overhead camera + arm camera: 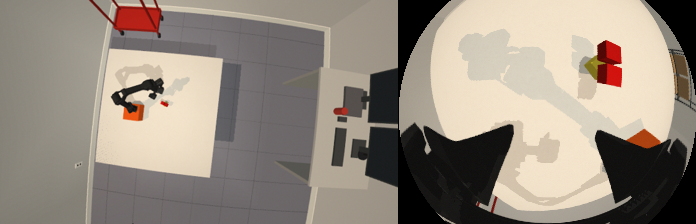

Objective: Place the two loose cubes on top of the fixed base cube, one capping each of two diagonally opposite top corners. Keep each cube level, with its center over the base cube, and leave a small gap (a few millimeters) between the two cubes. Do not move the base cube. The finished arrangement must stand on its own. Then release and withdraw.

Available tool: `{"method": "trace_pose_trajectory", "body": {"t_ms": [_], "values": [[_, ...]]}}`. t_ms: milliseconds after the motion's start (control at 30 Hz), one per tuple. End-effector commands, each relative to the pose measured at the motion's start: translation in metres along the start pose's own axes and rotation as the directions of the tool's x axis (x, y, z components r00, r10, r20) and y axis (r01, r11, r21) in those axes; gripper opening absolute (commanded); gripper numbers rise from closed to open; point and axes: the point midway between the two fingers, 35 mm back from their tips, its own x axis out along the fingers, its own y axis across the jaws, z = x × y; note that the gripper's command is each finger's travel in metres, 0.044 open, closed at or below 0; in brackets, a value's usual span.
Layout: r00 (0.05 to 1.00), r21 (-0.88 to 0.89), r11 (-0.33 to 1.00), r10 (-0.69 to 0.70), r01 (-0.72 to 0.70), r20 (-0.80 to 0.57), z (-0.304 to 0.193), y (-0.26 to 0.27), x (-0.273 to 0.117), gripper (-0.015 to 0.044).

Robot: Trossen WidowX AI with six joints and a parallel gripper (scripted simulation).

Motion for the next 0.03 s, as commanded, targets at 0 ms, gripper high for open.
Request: {"method": "trace_pose_trajectory", "body": {"t_ms": [0], "values": [[1.0,0.004,1.0,0.0,0.0,-0.003,-0.0007,-0.0002,-0.0003,0.04]]}}
